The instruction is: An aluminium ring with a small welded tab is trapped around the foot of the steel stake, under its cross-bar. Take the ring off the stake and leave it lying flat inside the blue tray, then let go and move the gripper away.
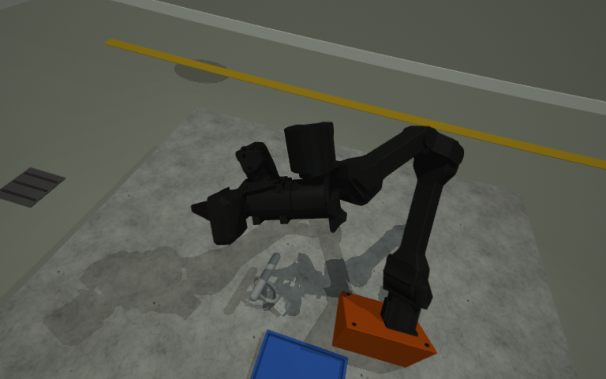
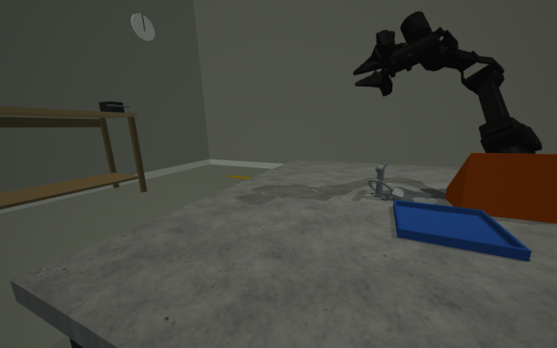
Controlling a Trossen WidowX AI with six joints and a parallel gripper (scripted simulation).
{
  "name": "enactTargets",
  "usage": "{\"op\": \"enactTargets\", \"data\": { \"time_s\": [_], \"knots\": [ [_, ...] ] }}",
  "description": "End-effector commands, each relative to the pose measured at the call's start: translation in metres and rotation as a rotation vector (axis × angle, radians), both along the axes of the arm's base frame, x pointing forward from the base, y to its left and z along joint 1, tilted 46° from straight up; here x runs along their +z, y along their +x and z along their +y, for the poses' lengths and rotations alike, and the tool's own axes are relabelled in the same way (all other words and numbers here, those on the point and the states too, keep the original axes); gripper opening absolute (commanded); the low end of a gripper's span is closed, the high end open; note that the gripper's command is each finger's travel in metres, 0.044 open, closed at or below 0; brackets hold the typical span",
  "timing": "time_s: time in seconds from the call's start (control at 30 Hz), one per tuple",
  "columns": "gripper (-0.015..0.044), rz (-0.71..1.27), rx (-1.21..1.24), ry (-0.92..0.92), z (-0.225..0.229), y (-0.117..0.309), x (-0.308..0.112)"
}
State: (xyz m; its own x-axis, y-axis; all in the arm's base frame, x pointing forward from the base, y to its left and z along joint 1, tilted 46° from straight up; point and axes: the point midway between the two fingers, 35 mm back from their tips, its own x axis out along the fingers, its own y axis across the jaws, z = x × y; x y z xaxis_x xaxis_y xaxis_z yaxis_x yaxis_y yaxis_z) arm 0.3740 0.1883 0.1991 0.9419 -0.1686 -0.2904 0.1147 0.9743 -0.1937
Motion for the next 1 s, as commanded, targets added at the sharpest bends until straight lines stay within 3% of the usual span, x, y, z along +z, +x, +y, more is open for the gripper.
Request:
{"op": "enactTargets", "data": {
  "time_s": [0.0, 0.37, 0.63, 0.97],
  "knots": [
    [0.02, 0.111, -0.027, -0.056, -0.018, -0.01, -0.05],
    [0.02, 0.219, -0.112, -0.099, -0.052, -0.033, -0.106],
    [0.02, 0.406, -0.219, -0.261, -0.109, -0.079, -0.175],
    [0.02, 0.551, -0.397, -0.408, -0.185, -0.137, -0.216]
  ]
}}
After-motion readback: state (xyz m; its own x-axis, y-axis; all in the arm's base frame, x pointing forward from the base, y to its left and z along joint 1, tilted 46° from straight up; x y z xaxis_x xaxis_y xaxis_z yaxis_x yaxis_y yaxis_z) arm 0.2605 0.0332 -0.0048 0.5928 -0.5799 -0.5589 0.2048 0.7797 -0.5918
